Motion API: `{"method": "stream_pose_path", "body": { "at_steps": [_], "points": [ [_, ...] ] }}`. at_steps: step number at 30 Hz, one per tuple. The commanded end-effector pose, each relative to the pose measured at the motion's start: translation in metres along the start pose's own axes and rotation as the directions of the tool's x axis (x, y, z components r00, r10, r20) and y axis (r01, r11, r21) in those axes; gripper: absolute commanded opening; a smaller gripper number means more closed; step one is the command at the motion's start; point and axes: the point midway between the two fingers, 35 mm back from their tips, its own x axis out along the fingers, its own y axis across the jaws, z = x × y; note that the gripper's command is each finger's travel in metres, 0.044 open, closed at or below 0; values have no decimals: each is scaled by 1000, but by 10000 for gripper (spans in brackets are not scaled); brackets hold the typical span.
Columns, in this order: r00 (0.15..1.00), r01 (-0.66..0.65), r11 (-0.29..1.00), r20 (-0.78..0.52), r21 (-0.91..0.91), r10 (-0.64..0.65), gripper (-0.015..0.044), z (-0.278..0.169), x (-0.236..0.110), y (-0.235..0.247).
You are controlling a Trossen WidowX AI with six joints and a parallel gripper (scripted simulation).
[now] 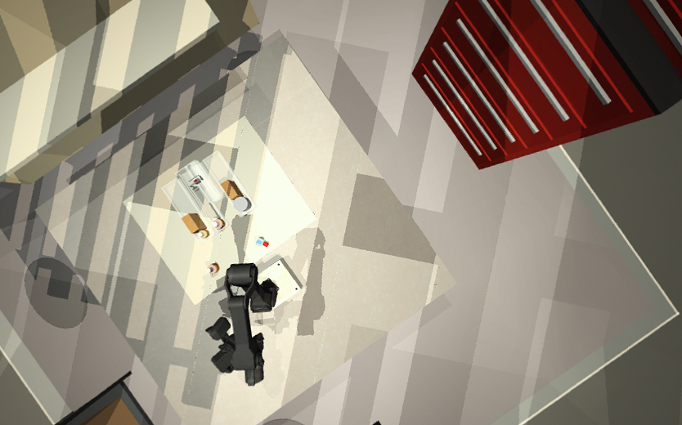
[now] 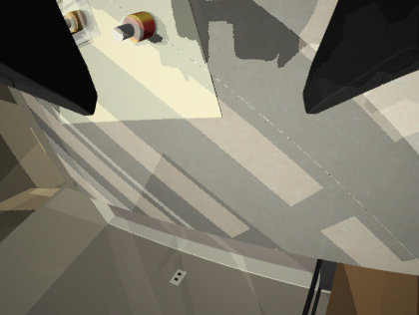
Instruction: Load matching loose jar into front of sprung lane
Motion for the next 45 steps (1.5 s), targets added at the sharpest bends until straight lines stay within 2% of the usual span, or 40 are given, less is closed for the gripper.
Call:
{"method": "stream_pose_path", "body": {
  "at_steps": [1,6,11,16,21,29,36,43,45],
  "points": [
    [981,88,995,-177,54,-78,440,-9,17,-7],
    [908,199,972,-396,128,-134,440,-22,39,-18],
    [799,306,928,-587,211,-130,440,-35,61,-30],
    [677,412,860,-733,301,-68,440,-50,83,-46],
    [565,516,760,-824,394,44,440,-66,105,-66],
    [463,660,538,-848,524,259,440,-97,134,-107],
    [465,742,287,-773,606,431,440,-133,149,-152],
    [470,747,260,-763,612,444,440,-139,151,-156],
    [470,747,260,-763,612,444,440,-154,160,-148]
  ]
}}
